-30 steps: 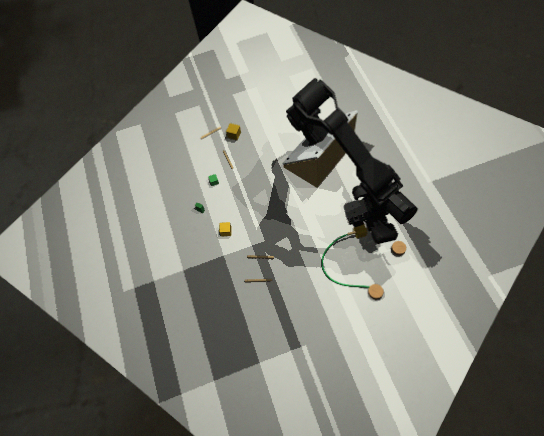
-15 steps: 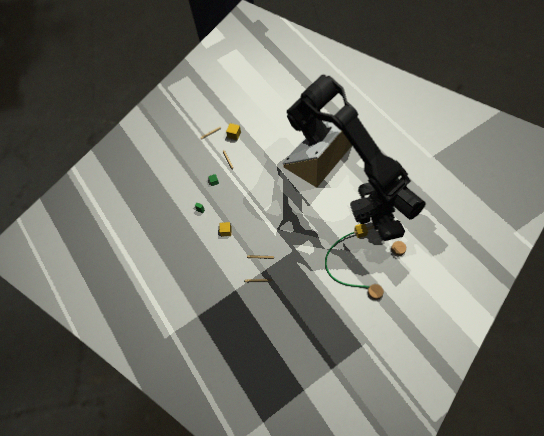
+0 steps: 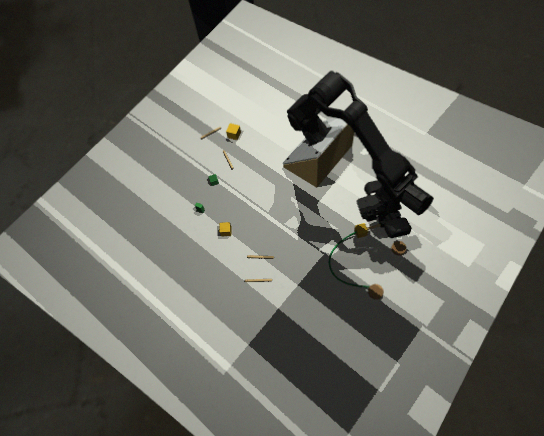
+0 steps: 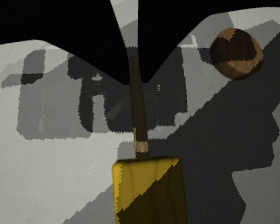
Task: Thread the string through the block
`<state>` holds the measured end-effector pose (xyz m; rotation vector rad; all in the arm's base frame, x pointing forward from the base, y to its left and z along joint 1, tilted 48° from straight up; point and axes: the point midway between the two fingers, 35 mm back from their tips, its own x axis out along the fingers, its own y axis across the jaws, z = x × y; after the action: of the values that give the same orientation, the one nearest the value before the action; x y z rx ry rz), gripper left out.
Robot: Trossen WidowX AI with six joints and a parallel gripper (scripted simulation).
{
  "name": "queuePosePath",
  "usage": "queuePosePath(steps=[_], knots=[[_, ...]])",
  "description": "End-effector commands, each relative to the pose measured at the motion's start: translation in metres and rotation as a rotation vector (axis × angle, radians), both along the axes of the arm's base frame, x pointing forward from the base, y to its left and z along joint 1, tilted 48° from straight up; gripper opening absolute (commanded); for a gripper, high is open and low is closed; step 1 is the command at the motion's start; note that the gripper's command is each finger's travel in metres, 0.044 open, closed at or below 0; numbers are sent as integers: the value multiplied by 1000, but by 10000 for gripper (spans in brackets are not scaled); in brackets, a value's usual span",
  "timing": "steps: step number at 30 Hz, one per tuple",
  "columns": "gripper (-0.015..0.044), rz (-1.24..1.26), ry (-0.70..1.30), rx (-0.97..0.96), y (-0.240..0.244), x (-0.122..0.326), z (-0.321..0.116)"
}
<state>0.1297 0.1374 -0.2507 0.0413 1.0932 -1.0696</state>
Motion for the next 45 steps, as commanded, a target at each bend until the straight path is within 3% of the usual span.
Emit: queuePosePath(steps=[1, 45], knots=[[0, -5, 0, 1, 1, -5, -5], [0, 23, -19, 44, 37, -49, -27]])
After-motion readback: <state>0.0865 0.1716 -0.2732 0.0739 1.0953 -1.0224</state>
